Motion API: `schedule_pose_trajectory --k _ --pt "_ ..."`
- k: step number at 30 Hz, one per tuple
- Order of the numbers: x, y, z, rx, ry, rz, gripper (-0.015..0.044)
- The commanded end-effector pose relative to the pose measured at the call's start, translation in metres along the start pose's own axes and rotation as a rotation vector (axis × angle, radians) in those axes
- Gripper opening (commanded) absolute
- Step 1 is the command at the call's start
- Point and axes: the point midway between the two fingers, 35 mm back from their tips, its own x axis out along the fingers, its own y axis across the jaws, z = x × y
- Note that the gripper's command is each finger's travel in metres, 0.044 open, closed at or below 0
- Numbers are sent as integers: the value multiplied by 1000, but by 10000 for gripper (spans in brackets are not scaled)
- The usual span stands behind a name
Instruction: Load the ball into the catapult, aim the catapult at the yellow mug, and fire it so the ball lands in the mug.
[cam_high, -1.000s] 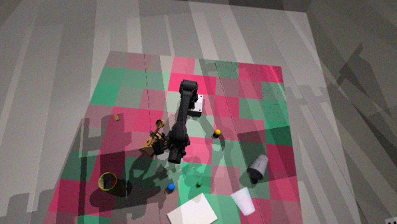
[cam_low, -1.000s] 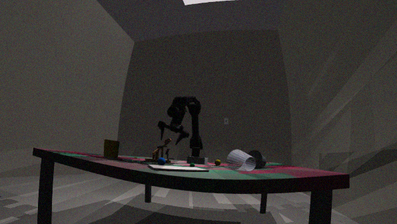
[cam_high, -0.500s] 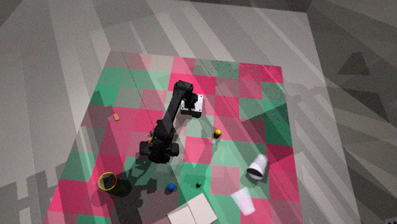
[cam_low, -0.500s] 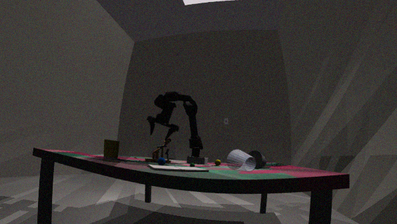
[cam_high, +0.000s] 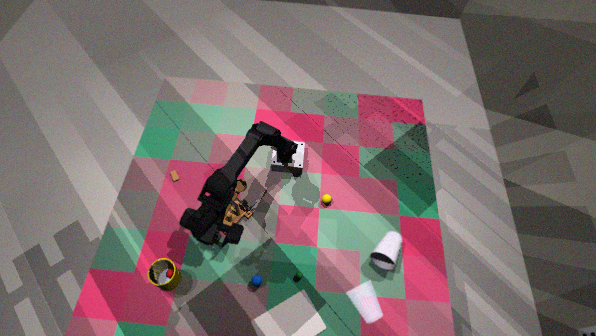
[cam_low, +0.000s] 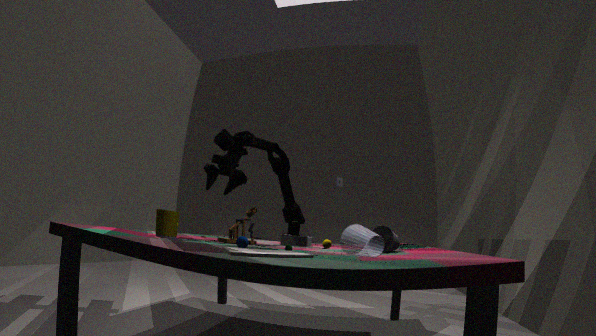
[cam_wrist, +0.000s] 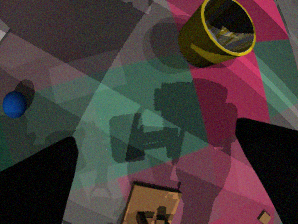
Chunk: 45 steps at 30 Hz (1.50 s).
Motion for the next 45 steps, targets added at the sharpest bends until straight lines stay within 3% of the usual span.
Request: schedule_pose_trajectory --k 1,13,45 --pt "-7 -30 18 97 -91 0 440" --pt "-40 -127 53 330 -359 -14 440" --pt "-39 -128 52 329 -354 -17 440"
